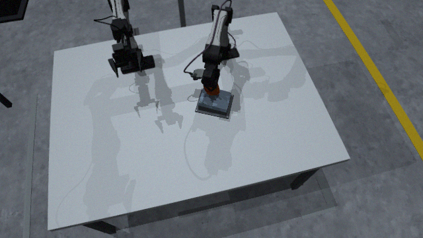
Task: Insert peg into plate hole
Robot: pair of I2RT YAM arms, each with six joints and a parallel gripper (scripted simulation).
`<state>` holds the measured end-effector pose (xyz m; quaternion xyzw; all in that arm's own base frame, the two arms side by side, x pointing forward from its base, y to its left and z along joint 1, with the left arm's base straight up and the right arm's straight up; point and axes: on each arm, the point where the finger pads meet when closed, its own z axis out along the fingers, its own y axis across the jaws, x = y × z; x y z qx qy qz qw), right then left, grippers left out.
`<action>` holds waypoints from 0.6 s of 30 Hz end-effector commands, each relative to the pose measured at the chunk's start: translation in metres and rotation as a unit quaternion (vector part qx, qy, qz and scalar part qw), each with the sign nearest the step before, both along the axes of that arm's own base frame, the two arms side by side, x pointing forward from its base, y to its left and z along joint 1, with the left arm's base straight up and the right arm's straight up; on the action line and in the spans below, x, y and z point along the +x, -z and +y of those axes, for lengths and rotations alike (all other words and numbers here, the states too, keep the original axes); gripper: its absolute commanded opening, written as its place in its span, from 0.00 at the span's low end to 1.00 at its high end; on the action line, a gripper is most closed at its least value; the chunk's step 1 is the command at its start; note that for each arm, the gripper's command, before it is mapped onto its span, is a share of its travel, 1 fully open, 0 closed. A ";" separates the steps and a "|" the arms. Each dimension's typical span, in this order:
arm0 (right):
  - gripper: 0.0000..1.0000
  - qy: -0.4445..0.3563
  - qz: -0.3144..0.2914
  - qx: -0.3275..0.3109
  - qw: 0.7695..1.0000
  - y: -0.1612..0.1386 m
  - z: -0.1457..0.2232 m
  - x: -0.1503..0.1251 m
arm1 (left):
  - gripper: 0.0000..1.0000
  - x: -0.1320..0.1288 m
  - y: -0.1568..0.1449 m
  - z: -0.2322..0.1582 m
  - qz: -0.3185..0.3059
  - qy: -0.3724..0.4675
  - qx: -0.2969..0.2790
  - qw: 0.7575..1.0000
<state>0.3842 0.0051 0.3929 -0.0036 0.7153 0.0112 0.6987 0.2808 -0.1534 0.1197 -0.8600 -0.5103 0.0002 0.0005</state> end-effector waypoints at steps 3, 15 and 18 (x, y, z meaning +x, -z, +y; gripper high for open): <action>1.00 -0.001 -0.010 0.000 1.000 -0.008 0.000 -0.002 | 0.00 0.002 -0.005 -0.001 -0.008 0.000 -0.005 1.000; 1.00 -0.001 -0.010 0.000 1.000 -0.008 0.000 -0.002 | 0.00 0.002 -0.005 -0.001 -0.008 0.000 -0.005 1.000; 1.00 -0.001 -0.010 0.000 1.000 -0.008 0.000 -0.002 | 0.11 0.005 -0.011 -0.003 -0.018 0.000 -0.011 1.000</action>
